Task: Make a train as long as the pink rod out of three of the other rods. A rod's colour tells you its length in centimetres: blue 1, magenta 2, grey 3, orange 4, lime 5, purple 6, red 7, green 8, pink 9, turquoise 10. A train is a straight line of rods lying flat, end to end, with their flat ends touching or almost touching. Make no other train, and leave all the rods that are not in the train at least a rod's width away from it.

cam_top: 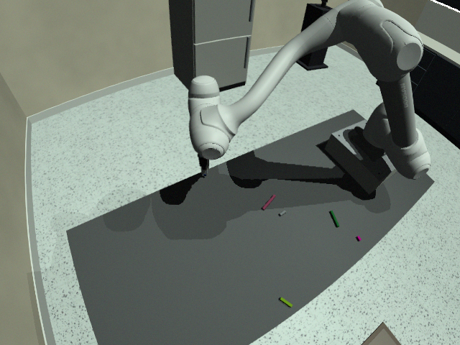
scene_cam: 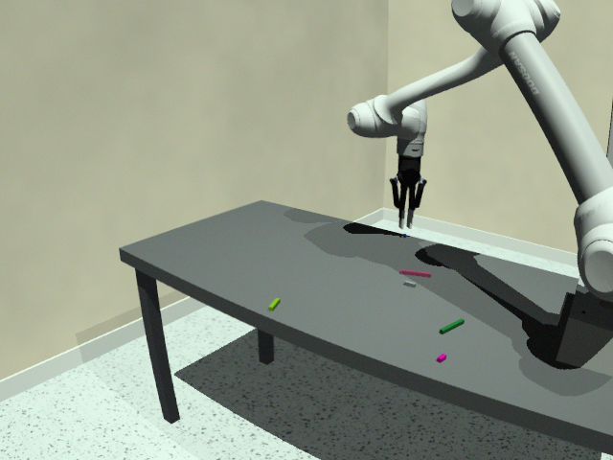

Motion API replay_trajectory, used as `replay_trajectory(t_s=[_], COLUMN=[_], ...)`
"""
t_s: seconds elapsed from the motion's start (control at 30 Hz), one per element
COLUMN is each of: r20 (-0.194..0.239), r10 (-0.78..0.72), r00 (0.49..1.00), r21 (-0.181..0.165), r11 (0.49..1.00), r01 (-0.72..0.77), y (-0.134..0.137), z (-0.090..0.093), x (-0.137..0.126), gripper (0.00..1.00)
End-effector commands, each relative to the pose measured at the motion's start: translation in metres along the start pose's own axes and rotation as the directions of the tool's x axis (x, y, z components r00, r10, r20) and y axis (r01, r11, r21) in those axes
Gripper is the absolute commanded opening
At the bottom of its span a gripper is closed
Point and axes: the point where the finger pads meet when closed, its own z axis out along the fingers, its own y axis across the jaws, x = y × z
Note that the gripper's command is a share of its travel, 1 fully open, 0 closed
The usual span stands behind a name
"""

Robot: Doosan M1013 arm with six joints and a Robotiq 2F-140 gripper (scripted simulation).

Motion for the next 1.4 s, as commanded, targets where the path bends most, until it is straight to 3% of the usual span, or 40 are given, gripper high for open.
replay_trajectory(t_s=[0.0,1.37], r20=[-0.004,-0.004], r10=[0.001,0.001], r00=[1.000,1.000], r21=[-0.003,-0.003], r11=[1.000,1.000], r01=[-0.001,-0.001], y=[0.0019,0.0020], z=[0.0072,0.0153], x=[0.0014,0.0014], gripper=[0.23,0.23])
